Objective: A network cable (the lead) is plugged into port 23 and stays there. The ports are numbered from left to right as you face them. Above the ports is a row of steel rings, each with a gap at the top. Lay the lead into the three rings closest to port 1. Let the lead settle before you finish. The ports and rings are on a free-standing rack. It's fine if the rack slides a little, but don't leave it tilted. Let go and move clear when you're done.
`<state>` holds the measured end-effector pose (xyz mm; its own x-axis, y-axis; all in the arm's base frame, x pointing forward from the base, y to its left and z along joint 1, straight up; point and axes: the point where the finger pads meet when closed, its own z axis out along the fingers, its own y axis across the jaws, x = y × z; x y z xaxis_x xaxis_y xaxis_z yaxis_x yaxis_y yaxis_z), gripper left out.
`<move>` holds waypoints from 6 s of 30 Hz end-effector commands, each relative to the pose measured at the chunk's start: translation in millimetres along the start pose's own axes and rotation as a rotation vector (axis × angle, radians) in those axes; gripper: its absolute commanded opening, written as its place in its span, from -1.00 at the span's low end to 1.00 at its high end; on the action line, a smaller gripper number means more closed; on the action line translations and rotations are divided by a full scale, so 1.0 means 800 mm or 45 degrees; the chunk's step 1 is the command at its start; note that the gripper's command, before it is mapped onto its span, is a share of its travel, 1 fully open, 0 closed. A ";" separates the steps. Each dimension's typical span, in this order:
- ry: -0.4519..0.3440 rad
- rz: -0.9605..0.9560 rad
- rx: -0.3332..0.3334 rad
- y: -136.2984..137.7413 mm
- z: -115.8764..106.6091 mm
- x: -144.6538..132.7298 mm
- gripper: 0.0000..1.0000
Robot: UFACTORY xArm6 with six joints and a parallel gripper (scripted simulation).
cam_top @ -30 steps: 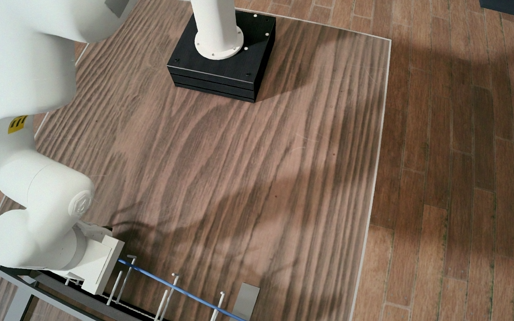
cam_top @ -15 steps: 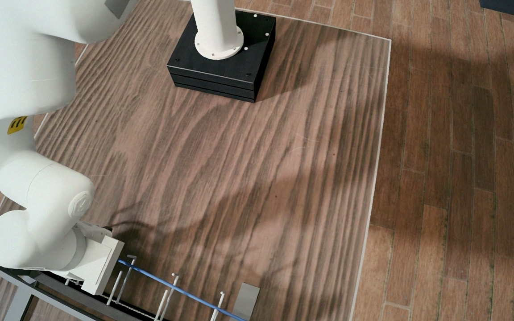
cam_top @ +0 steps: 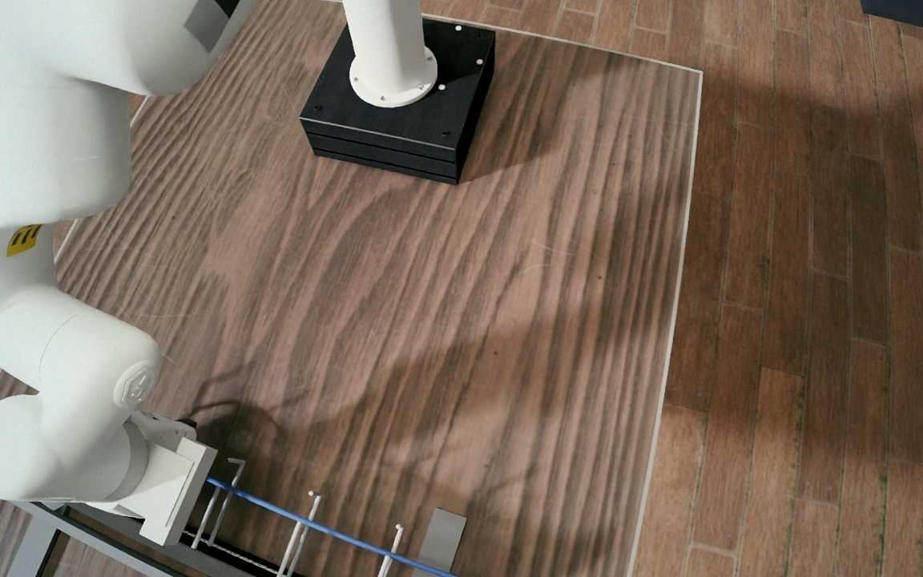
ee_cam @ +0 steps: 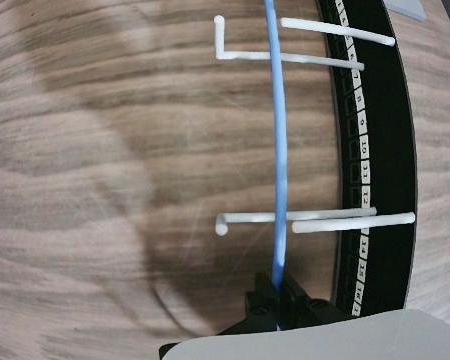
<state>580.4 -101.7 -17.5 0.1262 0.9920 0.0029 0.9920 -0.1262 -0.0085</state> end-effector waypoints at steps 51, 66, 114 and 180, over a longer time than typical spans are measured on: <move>0.000 0.000 -0.006 0.034 -0.003 0.000 -0.33; 0.000 0.000 -0.006 0.034 -0.003 0.000 -0.33; 0.000 0.000 -0.006 0.034 -0.100 0.000 -0.33; 0.000 0.000 -0.006 0.034 -0.116 0.000 -1.00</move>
<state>606.2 -105.2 72.1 0.1262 0.9920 0.0029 0.9920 -0.1262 -0.0091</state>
